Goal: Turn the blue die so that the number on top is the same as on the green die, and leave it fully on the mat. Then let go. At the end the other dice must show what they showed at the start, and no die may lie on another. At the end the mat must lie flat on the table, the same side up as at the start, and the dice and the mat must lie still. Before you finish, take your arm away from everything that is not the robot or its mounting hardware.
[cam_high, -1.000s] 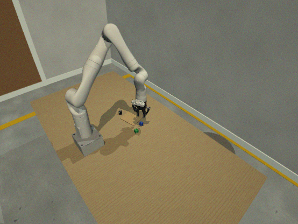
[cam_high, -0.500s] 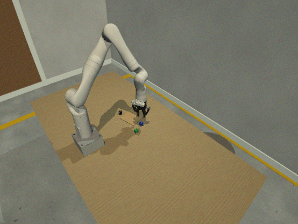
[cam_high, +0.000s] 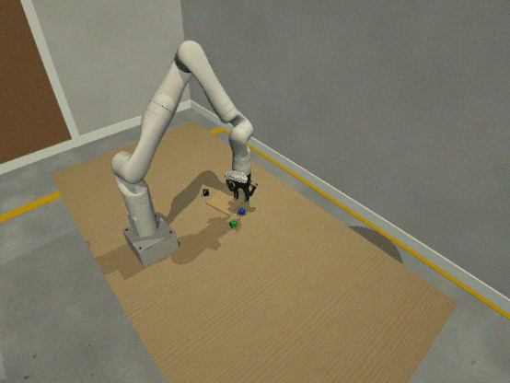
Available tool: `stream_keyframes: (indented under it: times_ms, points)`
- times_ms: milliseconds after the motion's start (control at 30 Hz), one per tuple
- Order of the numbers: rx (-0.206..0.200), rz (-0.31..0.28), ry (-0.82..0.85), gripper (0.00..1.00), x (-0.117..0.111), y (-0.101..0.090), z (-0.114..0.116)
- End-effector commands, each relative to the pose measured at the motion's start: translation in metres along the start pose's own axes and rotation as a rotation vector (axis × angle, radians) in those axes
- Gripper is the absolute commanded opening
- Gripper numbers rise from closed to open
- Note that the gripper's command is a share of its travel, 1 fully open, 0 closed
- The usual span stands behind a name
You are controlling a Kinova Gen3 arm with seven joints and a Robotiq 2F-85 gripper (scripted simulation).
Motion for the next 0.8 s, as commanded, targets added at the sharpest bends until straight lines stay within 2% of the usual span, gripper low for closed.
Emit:
stream_keyframes:
  times_ms: [0,767]
  points:
    - [0.0,0.001,0.001,0.41,-0.001,0.002,0.0]
    - [0.0,0.001,0.001,0.41,-0.001,0.032,0.0]
Point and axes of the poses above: the point where the finger pads meet when closed, its own y axis out along the fingers, its own z axis across the jaws, x = y × z, the point moved 4 cm from there along -y, back along the fingers, and after that the axes turned 6 degrees about -y, right-handed, at the moved point
